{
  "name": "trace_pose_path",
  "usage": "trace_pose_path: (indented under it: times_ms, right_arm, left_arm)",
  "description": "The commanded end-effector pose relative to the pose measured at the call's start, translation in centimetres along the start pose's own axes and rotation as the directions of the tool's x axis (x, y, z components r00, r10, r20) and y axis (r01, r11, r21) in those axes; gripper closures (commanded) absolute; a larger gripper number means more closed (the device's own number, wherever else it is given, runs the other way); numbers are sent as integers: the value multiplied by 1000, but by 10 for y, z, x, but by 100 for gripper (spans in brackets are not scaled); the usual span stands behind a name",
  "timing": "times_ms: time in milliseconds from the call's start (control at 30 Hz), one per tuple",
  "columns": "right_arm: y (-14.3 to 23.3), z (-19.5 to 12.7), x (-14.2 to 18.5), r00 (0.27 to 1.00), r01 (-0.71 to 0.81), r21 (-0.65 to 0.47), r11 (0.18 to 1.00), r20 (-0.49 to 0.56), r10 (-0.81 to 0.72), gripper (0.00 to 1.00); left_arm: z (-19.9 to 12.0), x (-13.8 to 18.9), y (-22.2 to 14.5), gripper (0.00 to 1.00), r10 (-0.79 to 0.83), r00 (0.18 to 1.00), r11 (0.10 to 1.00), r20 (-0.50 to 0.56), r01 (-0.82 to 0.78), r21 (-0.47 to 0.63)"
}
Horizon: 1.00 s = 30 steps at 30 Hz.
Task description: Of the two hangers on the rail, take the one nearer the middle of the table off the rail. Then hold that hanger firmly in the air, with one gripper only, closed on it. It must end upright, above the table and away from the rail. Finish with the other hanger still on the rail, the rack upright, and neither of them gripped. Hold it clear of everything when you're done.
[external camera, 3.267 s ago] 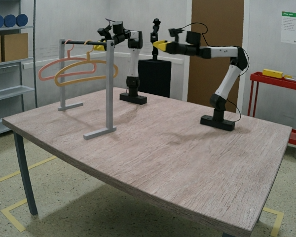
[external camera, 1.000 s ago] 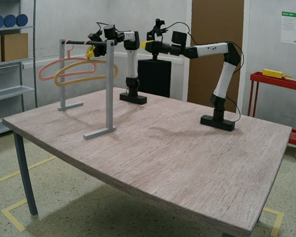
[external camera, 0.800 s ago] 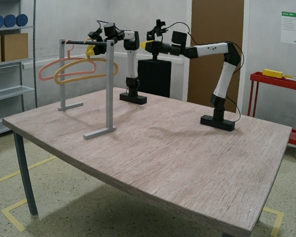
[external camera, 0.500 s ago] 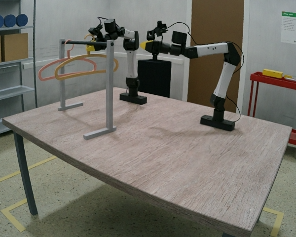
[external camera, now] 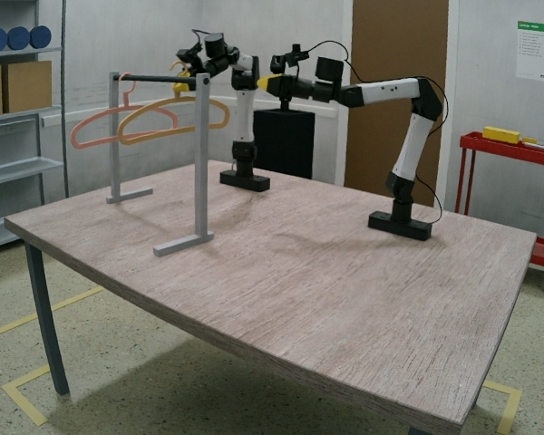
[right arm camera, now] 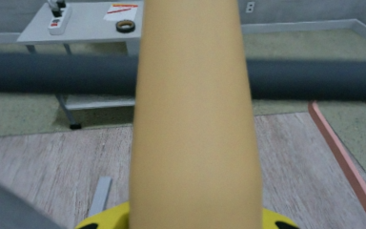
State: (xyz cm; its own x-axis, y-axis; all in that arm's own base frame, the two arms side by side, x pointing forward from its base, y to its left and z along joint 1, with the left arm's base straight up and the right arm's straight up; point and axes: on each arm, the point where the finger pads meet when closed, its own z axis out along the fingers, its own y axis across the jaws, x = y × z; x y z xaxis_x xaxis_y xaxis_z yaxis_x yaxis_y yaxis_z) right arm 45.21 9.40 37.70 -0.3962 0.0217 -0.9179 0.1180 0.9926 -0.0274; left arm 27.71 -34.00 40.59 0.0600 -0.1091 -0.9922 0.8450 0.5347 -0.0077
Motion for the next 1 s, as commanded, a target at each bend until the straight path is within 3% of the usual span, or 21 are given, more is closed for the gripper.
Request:
trace_pose_path:
  times_ms: [0,533,967]
  right_arm:
    - [-6,-38,-11,998,-37,8,999,56,37,100]
    - [-6,-106,11,997,-43,12,999,63,42,100]
    - [-6,-119,10,995,-56,9,998,78,55,100]
  left_arm:
    - [2,-21,-7,0,-3,999,999,46,1,37]
    - [-4,-7,-44,0,-27,999,966,-22,32,257]
    - [-7,-6,-56,0,-30,999,945,-28,37,326]
